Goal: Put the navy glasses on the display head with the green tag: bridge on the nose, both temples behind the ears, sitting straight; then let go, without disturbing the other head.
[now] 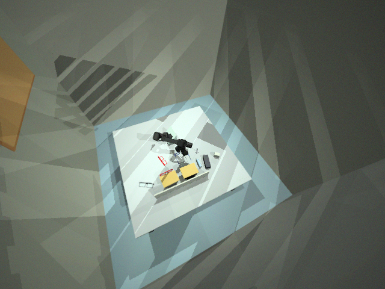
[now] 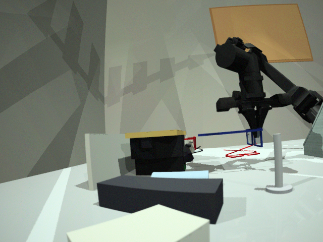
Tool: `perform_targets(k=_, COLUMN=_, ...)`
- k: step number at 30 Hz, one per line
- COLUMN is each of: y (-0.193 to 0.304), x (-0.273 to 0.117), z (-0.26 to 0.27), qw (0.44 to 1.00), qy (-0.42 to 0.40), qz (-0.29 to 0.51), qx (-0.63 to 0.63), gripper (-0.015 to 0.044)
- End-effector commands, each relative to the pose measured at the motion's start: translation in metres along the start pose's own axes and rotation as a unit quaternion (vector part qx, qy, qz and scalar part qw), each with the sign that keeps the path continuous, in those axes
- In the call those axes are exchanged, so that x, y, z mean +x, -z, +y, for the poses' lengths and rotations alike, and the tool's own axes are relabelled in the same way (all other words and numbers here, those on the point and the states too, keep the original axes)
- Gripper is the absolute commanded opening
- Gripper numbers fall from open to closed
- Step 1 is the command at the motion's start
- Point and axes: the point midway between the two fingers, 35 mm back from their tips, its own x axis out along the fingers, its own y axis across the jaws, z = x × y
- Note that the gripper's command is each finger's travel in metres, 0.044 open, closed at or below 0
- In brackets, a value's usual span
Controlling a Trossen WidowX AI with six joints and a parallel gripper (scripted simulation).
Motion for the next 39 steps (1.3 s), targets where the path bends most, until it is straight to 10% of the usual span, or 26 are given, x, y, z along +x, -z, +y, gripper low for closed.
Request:
perform_targets(k=1, y=-0.001, x=0.004, z=0.000, qw=1.000, qy=0.000, qz=-0.003, qx=-0.001, gripper=0.0000)
perform_targets(k=39, y=-0.002, x=0.004, z=0.054, qw=1.000, qy=-0.002, qz=-0.004, qx=0.000, gripper=0.0000)
